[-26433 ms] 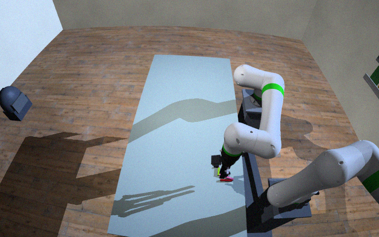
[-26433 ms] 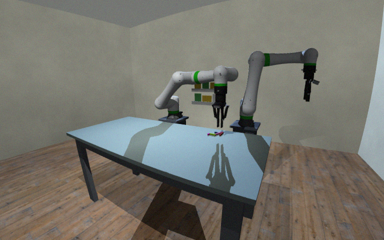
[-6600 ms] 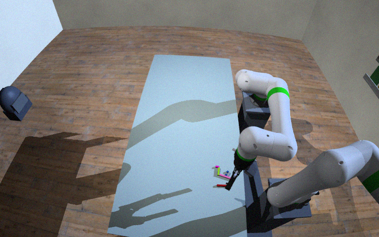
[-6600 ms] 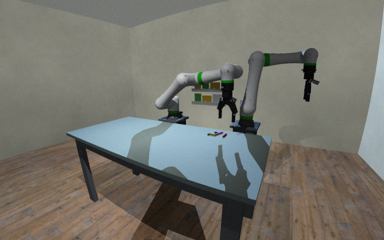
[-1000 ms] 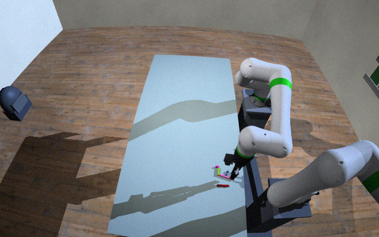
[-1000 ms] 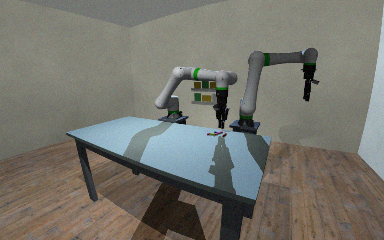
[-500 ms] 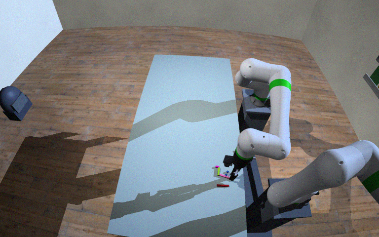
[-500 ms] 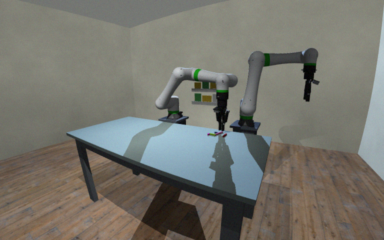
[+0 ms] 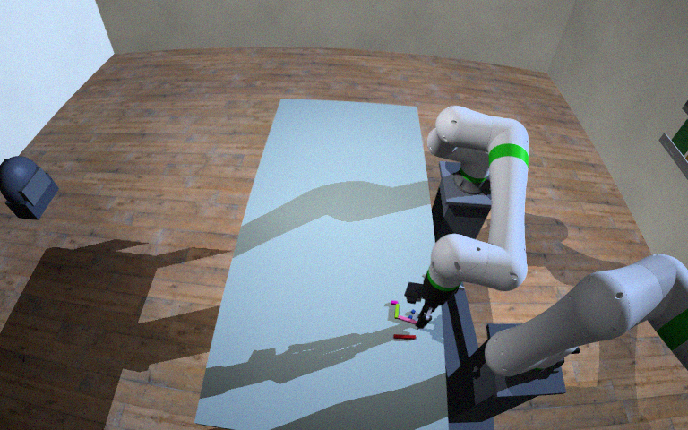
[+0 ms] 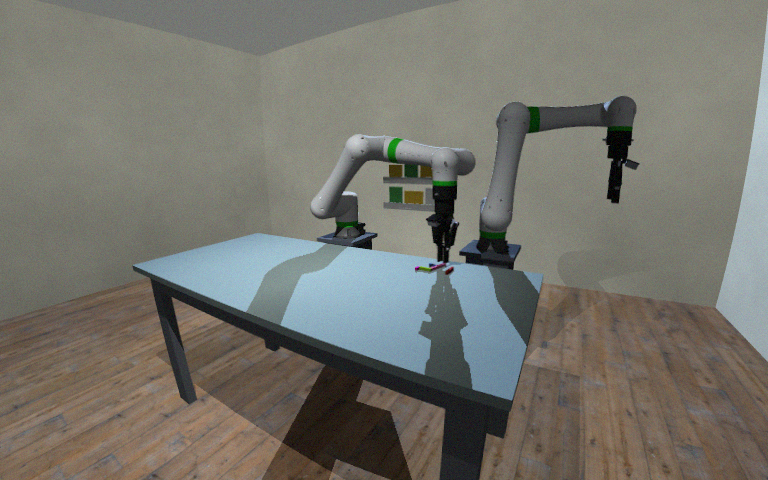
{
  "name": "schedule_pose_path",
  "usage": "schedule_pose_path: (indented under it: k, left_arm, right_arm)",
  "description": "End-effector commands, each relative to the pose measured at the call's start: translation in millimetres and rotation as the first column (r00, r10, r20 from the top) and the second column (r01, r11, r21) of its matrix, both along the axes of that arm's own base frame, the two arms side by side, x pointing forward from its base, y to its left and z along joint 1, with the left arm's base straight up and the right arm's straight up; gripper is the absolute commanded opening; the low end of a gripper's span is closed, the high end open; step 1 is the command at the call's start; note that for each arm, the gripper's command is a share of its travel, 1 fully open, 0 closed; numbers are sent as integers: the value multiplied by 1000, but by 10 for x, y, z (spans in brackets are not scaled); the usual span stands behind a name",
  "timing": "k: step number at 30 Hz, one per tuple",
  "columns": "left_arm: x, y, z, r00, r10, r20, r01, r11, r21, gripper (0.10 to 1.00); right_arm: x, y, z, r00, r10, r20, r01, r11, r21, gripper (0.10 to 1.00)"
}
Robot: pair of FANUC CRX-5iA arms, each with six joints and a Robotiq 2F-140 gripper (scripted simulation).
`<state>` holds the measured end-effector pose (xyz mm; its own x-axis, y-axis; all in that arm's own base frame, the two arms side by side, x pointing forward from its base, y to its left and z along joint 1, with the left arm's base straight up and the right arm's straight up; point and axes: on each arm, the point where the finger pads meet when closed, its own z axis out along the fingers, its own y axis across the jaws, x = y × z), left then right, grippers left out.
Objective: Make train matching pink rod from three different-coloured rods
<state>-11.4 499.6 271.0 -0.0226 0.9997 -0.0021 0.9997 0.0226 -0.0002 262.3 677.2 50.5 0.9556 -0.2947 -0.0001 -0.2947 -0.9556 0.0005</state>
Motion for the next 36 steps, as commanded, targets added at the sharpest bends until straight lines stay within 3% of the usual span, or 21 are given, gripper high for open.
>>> schedule_pose_path:
  k: [1,36]
  left_arm:
    - [2,3,10,1000,0,0,0,1000,2,1000]
    - [2,3,10,1000,0,0,0,1000,2,1000]
  right_arm:
    - [3,5,14,1000,0,1,0,1000,2,231]
    - [3,5,-129,1000,0,1,0,1000,2,231]
